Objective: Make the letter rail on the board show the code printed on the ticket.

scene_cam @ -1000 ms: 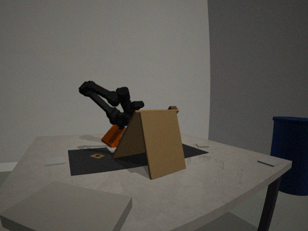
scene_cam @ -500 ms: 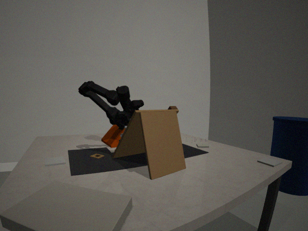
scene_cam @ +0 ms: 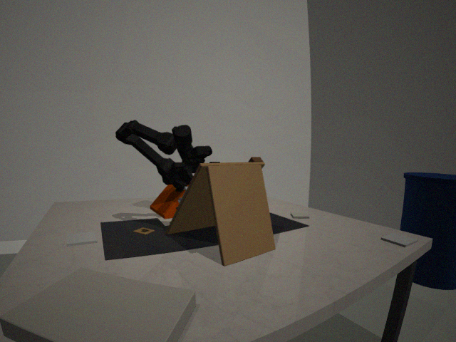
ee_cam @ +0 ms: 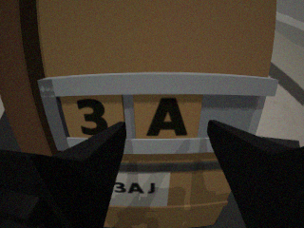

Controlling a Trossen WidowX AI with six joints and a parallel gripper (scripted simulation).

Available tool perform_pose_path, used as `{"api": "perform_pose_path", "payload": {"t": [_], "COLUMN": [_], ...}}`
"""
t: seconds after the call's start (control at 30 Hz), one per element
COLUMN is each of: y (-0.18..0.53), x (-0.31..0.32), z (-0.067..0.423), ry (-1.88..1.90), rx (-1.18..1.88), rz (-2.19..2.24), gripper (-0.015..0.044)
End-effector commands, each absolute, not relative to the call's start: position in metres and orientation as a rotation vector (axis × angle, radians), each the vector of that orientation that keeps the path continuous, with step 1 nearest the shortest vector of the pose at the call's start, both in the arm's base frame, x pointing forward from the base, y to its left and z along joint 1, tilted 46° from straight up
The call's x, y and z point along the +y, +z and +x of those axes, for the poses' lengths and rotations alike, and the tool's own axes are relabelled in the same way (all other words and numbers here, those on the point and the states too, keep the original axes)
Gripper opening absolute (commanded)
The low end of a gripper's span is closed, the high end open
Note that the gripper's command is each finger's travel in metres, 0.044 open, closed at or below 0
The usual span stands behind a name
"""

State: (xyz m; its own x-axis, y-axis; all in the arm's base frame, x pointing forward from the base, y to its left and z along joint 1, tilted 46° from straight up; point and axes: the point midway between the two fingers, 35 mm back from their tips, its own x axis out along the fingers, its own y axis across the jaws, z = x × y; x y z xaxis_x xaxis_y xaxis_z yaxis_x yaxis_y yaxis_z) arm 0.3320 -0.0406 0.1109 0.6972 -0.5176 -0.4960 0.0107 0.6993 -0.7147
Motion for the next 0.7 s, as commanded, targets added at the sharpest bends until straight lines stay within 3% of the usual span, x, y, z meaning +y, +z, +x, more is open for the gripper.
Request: {"api": "perform_pose_path", "payload": {"t": [0.0, 0.67], "y": [0.1128, 0.1142], "x": [-0.0390, -0.0323], "z": [0.3297, 0.3222], "ry": [-0.333, -0.332], "rx": [0.745, 0.746], "rz": [-0.742, -0.742], "gripper": [0.0295, 0.0295]}}
